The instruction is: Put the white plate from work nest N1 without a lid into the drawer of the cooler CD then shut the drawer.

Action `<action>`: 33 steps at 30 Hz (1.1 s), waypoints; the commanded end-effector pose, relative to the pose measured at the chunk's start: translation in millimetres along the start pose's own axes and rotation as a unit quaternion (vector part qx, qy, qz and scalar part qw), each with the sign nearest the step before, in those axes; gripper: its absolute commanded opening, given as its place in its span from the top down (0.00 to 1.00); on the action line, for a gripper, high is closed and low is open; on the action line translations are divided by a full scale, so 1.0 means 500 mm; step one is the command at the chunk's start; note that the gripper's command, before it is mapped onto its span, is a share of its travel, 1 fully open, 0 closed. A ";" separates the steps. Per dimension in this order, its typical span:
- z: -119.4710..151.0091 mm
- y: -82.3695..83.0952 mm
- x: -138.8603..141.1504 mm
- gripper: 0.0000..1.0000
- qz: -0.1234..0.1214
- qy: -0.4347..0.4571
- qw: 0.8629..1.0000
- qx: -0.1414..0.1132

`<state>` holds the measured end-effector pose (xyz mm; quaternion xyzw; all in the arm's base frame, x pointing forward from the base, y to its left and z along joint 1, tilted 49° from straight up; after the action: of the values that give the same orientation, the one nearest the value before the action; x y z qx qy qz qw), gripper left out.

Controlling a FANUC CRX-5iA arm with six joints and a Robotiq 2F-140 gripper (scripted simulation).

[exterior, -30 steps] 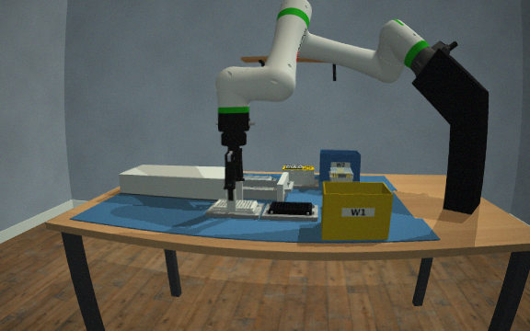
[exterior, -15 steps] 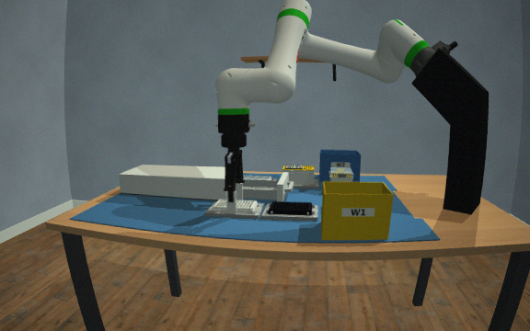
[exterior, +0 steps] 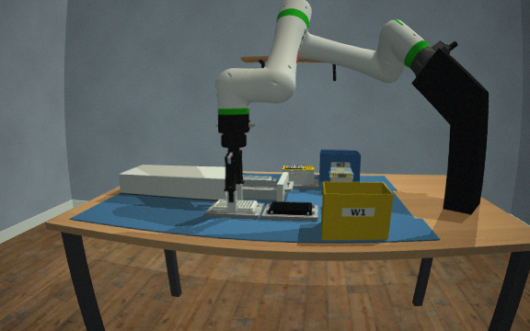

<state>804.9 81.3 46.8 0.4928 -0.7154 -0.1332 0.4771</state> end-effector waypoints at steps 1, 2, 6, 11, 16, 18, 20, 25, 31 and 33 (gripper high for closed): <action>0.000 0.000 0.000 0.43 0.000 0.000 1.000 0.000; 0.000 0.000 0.000 0.44 0.000 0.000 1.000 0.000; 0.000 0.000 0.000 0.45 0.000 0.000 1.000 0.000; 0.000 0.000 0.000 1.00 0.000 0.000 1.000 0.000; 0.000 0.000 0.000 1.00 0.000 0.000 1.000 0.000; 0.000 0.000 0.000 1.00 0.000 0.000 1.000 0.000; 0.000 0.000 0.000 1.00 0.000 0.000 1.000 0.000; 0.000 0.000 0.000 1.00 0.000 0.000 1.000 0.000; 0.000 0.000 0.000 1.00 0.000 0.000 1.000 0.000; 0.000 0.000 0.000 1.00 0.000 0.000 1.000 0.000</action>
<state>804.8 81.4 47.0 0.4929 -0.7154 -0.1331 0.4771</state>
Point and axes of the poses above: the point where the finger pads meet when closed, its own y axis back along the fingers, its own x axis across the jaws, z = x × y, the point moved 5 cm from there along y, back along the fingers, and after that the axes turned 7 degrees about y, right-handed, at the moved point
